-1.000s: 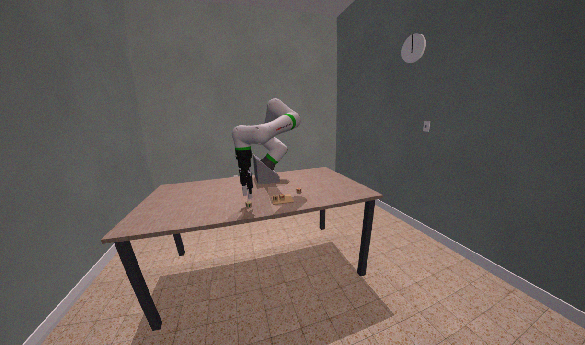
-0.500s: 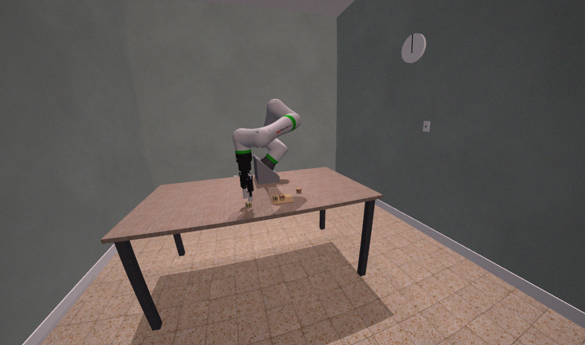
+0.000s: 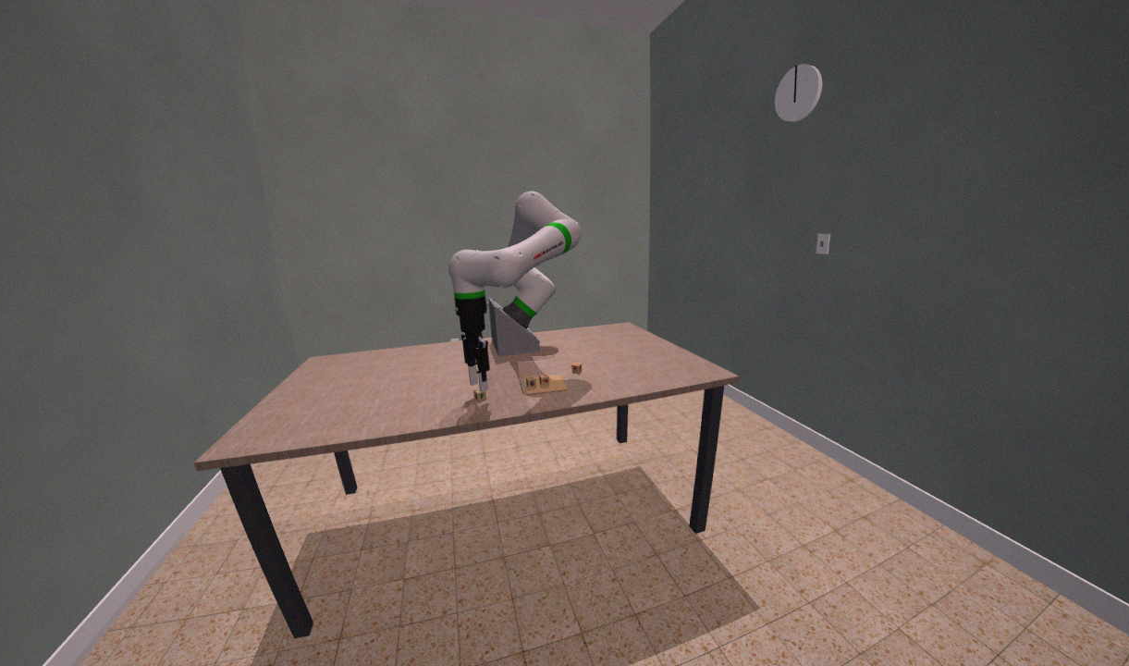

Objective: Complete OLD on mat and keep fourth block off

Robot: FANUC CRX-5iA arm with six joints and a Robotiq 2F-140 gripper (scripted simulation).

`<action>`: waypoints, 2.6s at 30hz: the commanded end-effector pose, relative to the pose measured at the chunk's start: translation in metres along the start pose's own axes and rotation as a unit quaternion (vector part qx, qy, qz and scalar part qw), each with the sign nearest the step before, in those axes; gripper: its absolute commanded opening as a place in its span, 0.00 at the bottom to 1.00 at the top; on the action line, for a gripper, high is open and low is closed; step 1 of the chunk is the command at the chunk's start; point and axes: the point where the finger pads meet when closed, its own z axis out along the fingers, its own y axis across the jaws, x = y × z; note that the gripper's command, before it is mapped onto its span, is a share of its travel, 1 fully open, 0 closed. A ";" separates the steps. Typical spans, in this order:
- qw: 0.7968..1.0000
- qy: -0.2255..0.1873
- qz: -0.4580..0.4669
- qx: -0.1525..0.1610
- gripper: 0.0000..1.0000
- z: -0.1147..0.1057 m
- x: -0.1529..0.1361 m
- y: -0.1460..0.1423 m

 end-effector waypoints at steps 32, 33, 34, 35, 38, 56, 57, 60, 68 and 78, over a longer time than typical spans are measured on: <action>1.000 0.000 0.000 0.000 0.40 0.034 0.000 0.000; 1.000 0.000 0.000 0.000 0.40 0.035 0.000 0.000; 1.000 0.000 0.000 0.000 0.40 0.036 0.000 0.000; 1.000 0.000 0.000 0.000 0.40 0.036 0.000 0.000; 1.000 0.000 0.000 0.000 0.40 0.037 0.000 0.000; 1.000 0.000 0.000 0.000 0.28 0.037 0.000 0.000; 1.000 0.000 0.000 0.000 0.28 0.037 0.000 0.000; 1.000 0.000 0.000 0.000 0.28 0.037 0.000 0.000; 1.000 0.000 0.000 0.000 0.16 0.037 0.000 0.000; 1.000 0.000 0.000 0.000 0.16 0.037 0.000 0.000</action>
